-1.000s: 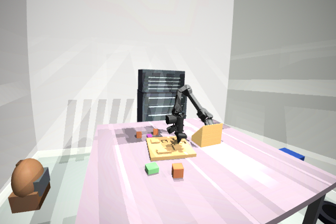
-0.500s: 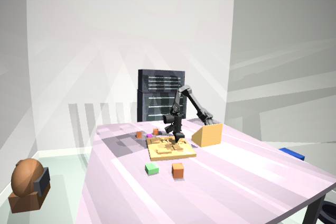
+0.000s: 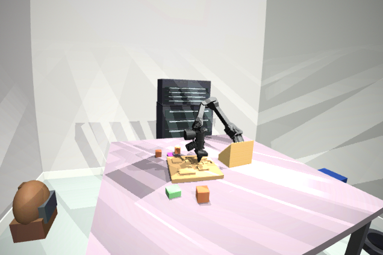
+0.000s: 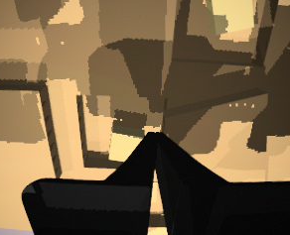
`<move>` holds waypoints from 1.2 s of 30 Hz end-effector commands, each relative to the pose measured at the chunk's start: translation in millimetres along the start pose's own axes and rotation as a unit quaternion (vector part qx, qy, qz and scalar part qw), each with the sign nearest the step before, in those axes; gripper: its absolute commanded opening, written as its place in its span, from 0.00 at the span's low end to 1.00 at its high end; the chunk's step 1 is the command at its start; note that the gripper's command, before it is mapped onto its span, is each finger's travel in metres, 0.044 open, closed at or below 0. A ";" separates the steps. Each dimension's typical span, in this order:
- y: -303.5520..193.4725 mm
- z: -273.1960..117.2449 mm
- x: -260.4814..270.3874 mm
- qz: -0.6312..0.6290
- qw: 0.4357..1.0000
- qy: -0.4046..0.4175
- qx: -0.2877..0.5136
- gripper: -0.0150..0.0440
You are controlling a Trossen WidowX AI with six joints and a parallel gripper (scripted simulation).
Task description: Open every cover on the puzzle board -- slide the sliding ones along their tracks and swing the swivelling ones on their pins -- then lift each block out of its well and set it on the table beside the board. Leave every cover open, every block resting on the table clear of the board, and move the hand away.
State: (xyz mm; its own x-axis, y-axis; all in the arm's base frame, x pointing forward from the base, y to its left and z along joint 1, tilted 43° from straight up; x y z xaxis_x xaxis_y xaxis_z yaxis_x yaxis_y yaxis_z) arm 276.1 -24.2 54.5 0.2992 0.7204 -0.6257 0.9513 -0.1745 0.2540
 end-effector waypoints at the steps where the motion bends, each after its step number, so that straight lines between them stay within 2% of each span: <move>1: 3.1 0.0 -2.6 -0.001 1.000 -0.003 -0.001 0.25; 19: 16.5 -1.0 -17.1 -0.001 1.000 -0.003 -0.001 0.25; 36: 18.5 -22.1 -16.2 -0.001 1.000 -0.002 -0.001 0.25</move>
Point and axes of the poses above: the point midway between the two fingers, 35 mm back from their tips, its own z axis out along the fingers, its own x axis across the jaws, y = z × x, the point moved 8 cm from there along -z, back along the fingers, and after that the axes turned 10 degrees about z, right-handed, at the moved point
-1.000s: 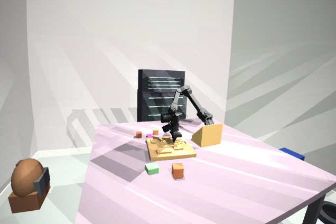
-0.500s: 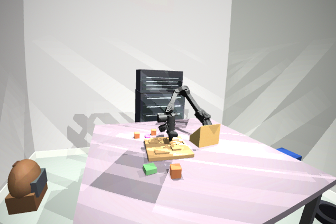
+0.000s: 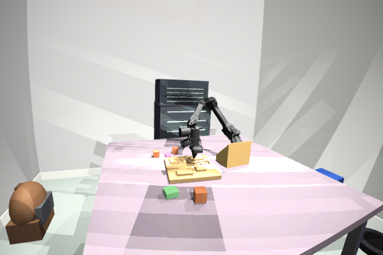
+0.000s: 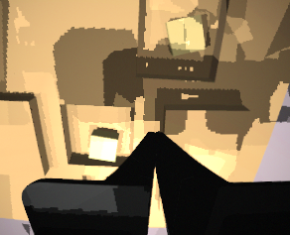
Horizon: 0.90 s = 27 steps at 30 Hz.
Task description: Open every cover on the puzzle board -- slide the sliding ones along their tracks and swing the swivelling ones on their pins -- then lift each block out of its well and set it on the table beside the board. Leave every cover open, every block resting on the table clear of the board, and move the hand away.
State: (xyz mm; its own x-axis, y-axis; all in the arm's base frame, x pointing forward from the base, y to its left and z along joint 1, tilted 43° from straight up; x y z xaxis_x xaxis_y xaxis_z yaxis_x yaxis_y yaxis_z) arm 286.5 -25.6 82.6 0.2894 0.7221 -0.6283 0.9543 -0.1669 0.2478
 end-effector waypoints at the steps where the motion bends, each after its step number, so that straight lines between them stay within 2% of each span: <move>1: 1.3 -4.3 -0.7 0.004 1.000 -0.002 -0.001 0.25; 20: 1.7 -28.8 -1.2 0.004 1.000 -0.002 -0.001 0.25; 27: 14.4 -30.0 25.2 0.001 1.000 0.003 0.000 0.25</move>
Point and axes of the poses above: the point midway between the two fingers, 35 mm back from their tips, its own z axis out along the fingers, its own x axis across the jaws, y = z × x, the point moved 8 cm from there along -z, back along the fingers, and after that the axes turned 10 degrees about z, right-handed, at the moved point
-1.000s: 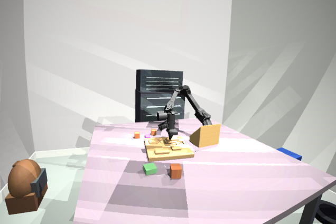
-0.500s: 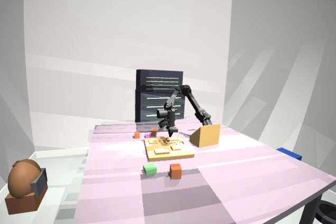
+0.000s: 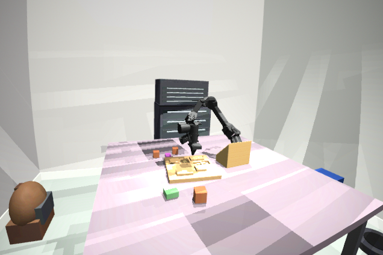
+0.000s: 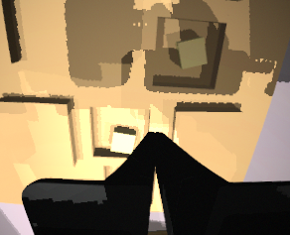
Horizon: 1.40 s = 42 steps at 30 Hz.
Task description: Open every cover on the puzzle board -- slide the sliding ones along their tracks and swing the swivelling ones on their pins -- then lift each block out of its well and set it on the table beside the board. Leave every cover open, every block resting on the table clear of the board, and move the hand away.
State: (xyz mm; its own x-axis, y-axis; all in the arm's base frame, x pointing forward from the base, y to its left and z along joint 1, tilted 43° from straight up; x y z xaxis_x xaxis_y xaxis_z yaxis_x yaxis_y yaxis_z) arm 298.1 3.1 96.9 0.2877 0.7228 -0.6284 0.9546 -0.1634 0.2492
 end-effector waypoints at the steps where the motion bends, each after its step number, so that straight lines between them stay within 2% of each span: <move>1: 6.8 -1.9 15.0 0.002 1.000 0.004 0.002 0.25; 15: 25.3 -9.8 91.3 0.004 1.000 0.008 0.003 0.25; 28: 22.2 -12.5 166.1 0.007 1.000 0.003 0.000 0.25; 42: 21.5 -12.5 170.0 0.007 1.000 0.002 0.000 0.25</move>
Point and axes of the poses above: the point midway between the two fingers, 35 mm back from their tips, its own z axis out along the fingers, its own x axis across the jaws, y = z × x, the point moved 8 cm from there along -z, back along the fingers, and after that the axes turned 10 degrees about z, right-handed, at the moved point
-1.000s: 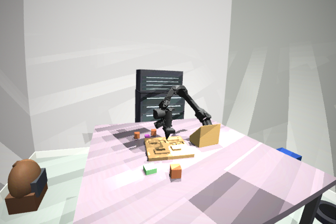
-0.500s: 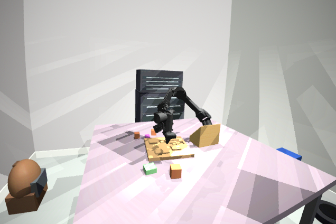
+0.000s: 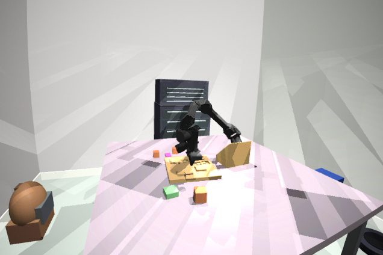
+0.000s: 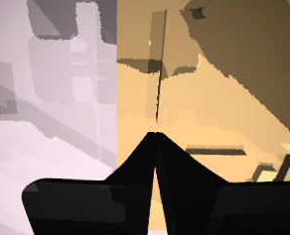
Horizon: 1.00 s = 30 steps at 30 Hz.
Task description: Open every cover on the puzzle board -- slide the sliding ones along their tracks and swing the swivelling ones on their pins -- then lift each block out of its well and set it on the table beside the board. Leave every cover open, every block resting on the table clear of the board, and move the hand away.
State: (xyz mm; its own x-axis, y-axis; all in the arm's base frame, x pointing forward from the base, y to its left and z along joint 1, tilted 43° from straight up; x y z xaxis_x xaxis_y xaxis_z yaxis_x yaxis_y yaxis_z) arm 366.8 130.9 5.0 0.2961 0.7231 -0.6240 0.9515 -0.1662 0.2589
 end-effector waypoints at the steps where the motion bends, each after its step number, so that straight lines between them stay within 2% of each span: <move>1: -0.2 0.4 0.1 0.003 1.000 0.001 0.003 0.25; 30: 0.2 21.8 0.8 0.003 1.000 0.001 0.003 0.25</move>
State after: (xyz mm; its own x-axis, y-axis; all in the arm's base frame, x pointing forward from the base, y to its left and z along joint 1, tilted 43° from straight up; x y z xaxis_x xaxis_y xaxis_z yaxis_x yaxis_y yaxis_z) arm 370.1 120.6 -8.3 0.3080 0.7268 -0.6139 0.9476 -0.1771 0.2657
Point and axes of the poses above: the point midway between the two fingers, 35 mm back from their tips, its own z axis out along the fingers, its own x axis across the jaws, y = z × x, the point moved 8 cm from there along -z, back along the fingers, and after that the axes turned 10 degrees about z, right-handed, at the moved point
